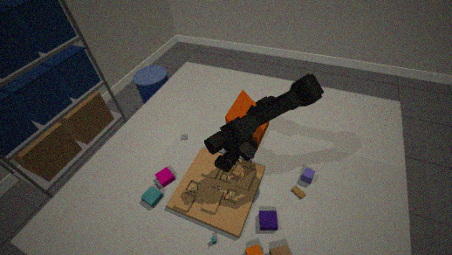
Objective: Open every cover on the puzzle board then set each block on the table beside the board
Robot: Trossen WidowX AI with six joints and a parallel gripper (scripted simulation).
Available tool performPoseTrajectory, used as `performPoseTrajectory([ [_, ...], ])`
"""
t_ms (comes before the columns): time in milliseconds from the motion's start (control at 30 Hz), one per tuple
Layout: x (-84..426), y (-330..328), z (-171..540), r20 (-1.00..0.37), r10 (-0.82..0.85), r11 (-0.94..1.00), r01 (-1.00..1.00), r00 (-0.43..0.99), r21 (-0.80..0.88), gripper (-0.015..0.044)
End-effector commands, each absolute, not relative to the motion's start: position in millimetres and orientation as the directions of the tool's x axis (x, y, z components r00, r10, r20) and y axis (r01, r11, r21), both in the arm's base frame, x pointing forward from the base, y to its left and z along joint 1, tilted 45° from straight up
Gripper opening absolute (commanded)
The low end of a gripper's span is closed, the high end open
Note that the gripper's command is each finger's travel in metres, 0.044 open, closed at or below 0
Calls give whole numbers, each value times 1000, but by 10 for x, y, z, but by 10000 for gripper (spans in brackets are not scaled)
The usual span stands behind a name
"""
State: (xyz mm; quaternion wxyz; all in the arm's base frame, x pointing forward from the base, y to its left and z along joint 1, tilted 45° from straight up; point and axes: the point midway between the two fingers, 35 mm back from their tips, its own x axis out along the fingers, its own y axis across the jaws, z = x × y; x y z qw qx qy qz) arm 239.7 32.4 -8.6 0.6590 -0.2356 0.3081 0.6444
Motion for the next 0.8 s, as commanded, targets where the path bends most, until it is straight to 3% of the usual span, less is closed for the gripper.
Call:
performPoseTrajectory([
  [0,2407,280,-51,-713,700,56,-995,-19,82,80],
  [767,2419,-47,275,-714,700,57,-995,-20,83,80],
])
